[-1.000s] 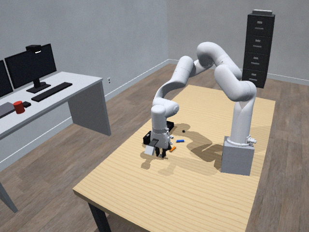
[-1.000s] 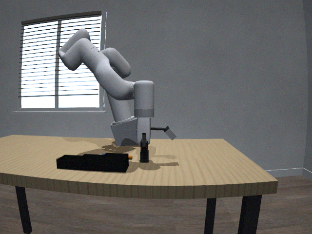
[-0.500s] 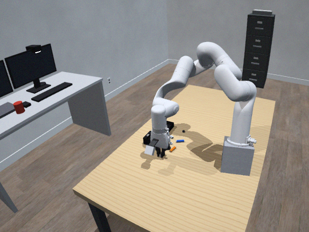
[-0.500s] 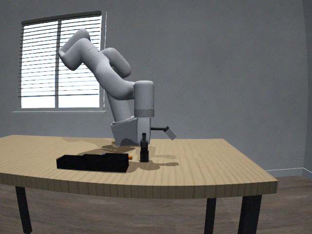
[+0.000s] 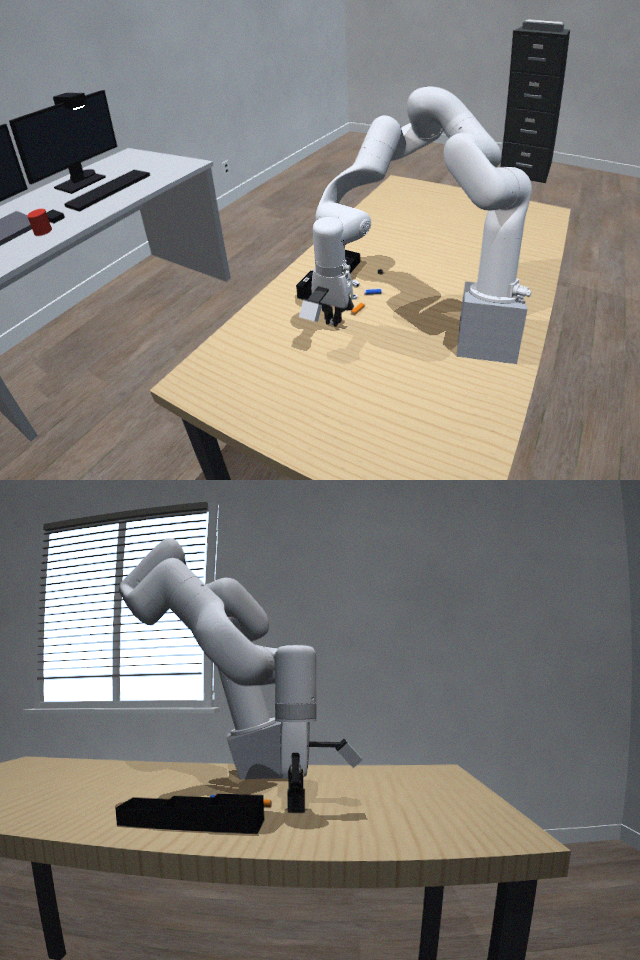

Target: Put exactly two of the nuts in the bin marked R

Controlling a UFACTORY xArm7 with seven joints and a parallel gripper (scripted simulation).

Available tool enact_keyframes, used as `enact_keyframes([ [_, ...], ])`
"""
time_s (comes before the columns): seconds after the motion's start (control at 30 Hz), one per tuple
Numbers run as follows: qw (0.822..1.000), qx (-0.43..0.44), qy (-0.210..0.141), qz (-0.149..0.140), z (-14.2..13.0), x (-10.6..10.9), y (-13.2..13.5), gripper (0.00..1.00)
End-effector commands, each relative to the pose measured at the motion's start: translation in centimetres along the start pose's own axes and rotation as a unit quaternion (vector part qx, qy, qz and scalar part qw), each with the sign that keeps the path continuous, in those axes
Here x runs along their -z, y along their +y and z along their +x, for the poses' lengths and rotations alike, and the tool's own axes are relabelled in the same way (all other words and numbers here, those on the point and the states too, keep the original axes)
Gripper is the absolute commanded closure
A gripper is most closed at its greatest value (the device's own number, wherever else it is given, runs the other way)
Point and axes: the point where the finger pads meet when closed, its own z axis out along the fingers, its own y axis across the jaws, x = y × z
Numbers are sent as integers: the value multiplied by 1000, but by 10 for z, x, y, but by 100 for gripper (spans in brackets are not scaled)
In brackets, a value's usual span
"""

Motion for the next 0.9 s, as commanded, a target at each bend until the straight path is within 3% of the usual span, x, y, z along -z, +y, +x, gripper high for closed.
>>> enact_keyframes([
  [0.0,1000,0,1,-2,1,1,1,100],
  [0.17,1000,0,1,-2,1,5,1,100],
  [0.67,1000,0,1,-2,1,55,1,100],
  [0.87,1000,0,1,-2,1,61,1,100],
])
